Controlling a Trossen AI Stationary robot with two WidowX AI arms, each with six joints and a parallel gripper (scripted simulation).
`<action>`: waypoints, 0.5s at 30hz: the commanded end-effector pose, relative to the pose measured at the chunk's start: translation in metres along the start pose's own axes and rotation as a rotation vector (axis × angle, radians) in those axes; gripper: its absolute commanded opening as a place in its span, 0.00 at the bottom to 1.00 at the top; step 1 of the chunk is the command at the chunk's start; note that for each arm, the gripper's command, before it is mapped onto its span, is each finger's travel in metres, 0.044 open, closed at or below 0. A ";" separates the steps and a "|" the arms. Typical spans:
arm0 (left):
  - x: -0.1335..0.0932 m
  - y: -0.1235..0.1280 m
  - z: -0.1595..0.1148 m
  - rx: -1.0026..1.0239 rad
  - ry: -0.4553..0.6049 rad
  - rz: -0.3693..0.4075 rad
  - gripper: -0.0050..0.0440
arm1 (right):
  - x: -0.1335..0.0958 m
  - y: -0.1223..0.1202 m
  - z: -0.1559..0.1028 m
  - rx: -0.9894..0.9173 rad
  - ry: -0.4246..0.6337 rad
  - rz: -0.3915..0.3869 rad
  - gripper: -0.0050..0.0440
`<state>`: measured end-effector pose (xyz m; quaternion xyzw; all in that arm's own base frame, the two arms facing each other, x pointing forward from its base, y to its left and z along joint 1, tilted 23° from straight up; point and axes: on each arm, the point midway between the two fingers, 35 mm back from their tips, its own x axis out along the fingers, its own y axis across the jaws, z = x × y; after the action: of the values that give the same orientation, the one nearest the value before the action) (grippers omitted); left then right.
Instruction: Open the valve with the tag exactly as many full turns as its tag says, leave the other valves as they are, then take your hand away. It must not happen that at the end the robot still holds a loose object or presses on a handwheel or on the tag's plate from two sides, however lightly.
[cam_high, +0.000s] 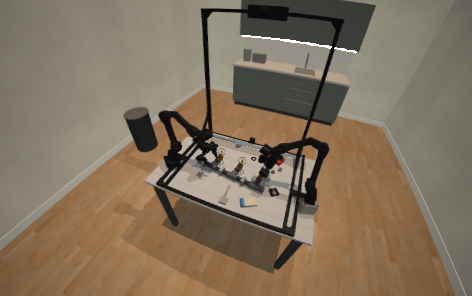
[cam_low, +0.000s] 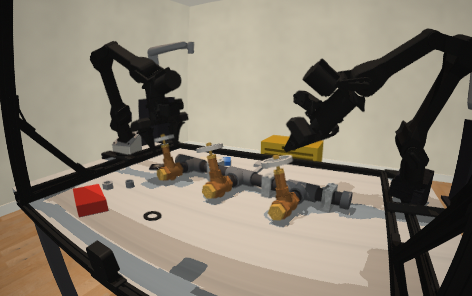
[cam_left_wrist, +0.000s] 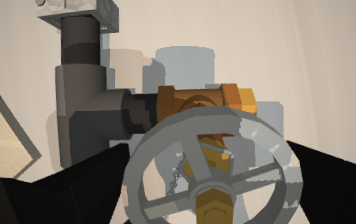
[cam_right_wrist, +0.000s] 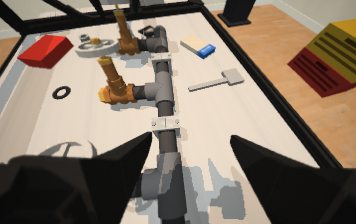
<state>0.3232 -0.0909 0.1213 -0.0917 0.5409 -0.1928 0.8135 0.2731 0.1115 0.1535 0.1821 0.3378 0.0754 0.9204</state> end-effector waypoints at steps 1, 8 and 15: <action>0.000 0.000 0.000 0.219 0.000 -0.001 0.92 | 0.000 0.000 0.000 0.000 0.000 0.000 0.92; 0.000 0.000 0.000 0.678 -0.001 -0.001 0.92 | 0.000 0.000 0.000 0.000 0.000 0.000 0.92; 0.000 0.000 0.000 0.972 -0.001 -0.001 0.92 | 0.000 0.000 0.000 0.000 0.000 0.000 0.92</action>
<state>0.3232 -0.0909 0.1213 0.2748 0.4013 -0.4107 0.7712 0.2731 0.1115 0.1535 0.1821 0.3378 0.0754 0.9203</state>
